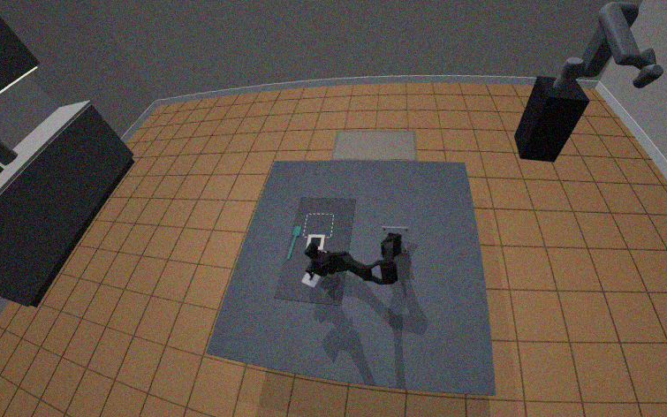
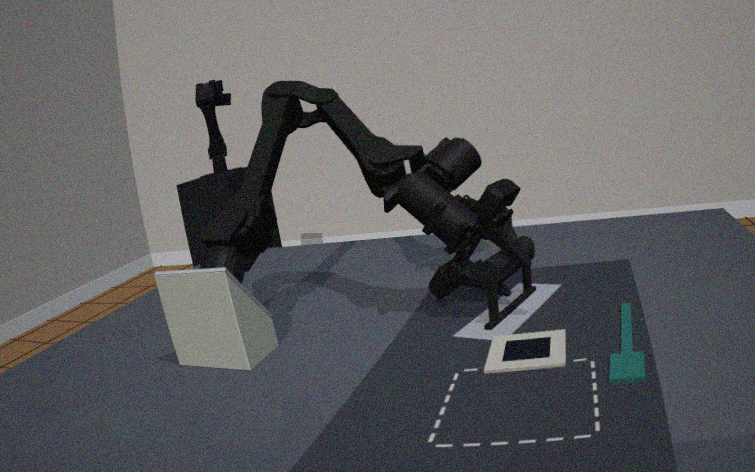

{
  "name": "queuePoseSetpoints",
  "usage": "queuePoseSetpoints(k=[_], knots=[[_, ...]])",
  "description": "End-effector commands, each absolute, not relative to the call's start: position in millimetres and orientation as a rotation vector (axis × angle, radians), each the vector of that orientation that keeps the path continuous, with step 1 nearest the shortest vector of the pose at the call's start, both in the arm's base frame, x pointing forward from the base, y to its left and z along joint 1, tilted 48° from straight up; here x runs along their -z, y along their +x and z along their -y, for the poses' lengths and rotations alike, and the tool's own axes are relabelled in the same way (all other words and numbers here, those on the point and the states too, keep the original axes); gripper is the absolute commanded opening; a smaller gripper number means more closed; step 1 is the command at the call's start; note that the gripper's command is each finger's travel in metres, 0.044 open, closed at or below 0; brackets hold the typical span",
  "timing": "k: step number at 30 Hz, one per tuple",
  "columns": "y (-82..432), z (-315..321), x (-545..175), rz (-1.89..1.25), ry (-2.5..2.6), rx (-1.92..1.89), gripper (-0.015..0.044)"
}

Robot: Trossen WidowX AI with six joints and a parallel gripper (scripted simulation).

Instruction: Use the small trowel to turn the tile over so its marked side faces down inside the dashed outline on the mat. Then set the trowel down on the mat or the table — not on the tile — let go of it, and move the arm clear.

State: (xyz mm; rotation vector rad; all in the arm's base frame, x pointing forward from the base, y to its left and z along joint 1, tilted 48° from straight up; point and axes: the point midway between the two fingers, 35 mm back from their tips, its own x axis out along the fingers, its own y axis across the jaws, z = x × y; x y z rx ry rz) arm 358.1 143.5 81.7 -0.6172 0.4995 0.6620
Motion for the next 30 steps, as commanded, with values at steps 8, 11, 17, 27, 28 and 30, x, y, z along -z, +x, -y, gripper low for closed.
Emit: queuePoseSetpoints(k=[8,11,17,27,28,30], knots=[[359.3,-143.4,-79.0,-0.506,-0.616,-0.658,0.0103],[359.3,-143.4,-79.0,-0.506,-0.616,-0.658,0.0082],[359.3,-143.4,-79.0,-0.506,-0.616,-0.658,0.0043],[362.2,-131.4,-90.0,-0.506,-0.617,-0.659,0.0],[363.0,-126.5,-94.5,-0.506,-0.618,-0.66,0.0],[364.2,-116.6,-103.7,-0.506,-0.618,-0.661,0.0]])
